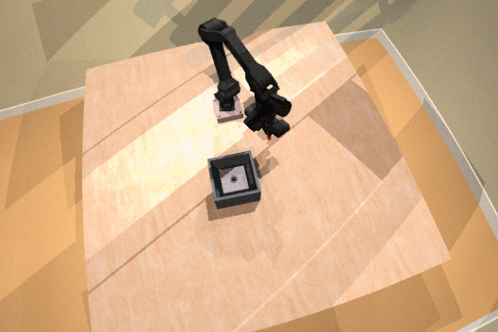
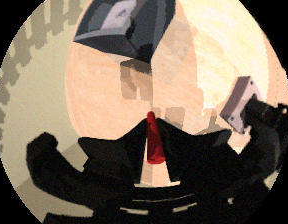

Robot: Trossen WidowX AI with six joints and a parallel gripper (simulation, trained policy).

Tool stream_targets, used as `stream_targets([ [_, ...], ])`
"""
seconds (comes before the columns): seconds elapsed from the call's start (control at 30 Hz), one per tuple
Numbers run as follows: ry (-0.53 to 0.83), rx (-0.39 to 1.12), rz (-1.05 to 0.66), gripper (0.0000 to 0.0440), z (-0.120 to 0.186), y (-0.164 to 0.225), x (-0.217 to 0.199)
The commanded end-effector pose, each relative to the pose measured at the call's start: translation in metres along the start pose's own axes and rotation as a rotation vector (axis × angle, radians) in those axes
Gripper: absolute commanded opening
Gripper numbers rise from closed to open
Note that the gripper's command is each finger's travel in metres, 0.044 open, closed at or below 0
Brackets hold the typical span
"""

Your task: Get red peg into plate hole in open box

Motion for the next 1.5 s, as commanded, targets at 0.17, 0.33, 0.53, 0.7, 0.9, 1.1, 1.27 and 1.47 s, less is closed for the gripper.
stream_targets([
  [0.17, -0.079, -0.061, 0.039, 0.0, 0.037, -0.016, 0.031],
  [0.33, -0.099, -0.1, 0.037, 0.0, 0.046, -0.033, 0.045],
  [0.53, -0.105, -0.14, 0.015, 0.0, 0.049, -0.056, 0.058],
  [0.7, -0.11, -0.17, -0.006, 0.0, 0.05, -0.075, 0.067],
  [0.9, -0.106, -0.199, -0.033, 0.0, 0.049, -0.097, 0.074],
  [1.1, -0.1, -0.22, -0.061, 0.0, 0.045, -0.117, 0.08],
  [1.27, -0.094, -0.23, -0.085, 0.0002, 0.041, -0.133, 0.084],
  [1.47, -0.082, -0.23, -0.109, 0.0006, 0.033, -0.15, 0.089],
])
Point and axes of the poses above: the point midway between the two fingers, 35 mm back from their tips, its own z axis back along the fingers, its own x axis across the jaws, y = z × x, the point moved 5 cm from there along z, back along the fingers, and after that the axes turned 14 degrees about -z, right-handed, at the moved point
